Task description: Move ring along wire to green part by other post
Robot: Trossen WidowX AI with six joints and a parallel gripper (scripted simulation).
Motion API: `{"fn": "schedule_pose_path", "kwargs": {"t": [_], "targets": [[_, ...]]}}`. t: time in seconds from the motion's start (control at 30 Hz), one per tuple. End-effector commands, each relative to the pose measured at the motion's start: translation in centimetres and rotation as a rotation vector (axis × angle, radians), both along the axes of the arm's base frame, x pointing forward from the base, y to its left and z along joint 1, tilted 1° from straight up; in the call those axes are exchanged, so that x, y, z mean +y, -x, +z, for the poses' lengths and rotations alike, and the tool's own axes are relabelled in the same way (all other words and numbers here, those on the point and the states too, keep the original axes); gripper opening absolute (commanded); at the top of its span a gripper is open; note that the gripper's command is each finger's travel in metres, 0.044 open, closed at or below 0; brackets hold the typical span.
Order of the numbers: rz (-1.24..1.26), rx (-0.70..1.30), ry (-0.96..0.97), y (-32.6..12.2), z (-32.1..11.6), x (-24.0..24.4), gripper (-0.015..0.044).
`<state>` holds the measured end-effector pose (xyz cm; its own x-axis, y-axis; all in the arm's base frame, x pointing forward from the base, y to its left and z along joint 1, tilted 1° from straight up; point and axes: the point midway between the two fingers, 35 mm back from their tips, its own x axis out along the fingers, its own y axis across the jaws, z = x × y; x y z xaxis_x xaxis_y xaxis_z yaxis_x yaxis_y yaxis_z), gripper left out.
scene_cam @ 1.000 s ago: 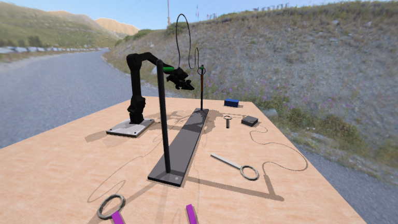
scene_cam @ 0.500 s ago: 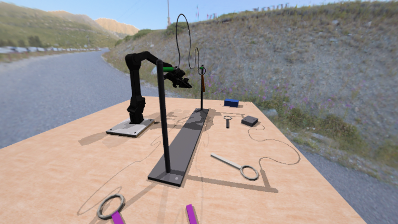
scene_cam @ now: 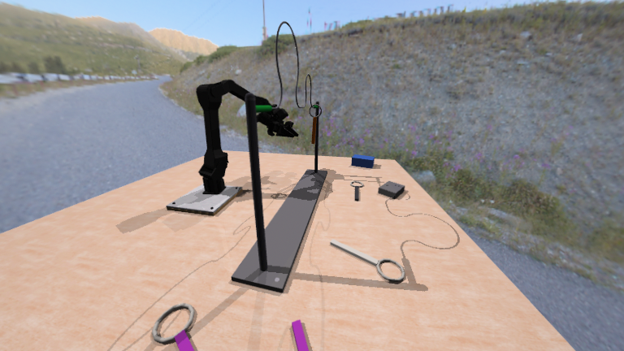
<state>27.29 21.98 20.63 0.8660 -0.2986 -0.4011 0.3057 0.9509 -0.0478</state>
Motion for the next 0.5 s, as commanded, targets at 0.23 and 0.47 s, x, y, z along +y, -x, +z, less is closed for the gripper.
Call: {"fn": "schedule_pose_path", "kwargs": {"t": [0.23, 0.47], "targets": [[0.013, -0.012, -0.005, 2.87, 1.55, 1.17, 0.0440], [0.013, -0.012, -0.005, 2.87, 1.55, 1.17, 0.0440]]}}
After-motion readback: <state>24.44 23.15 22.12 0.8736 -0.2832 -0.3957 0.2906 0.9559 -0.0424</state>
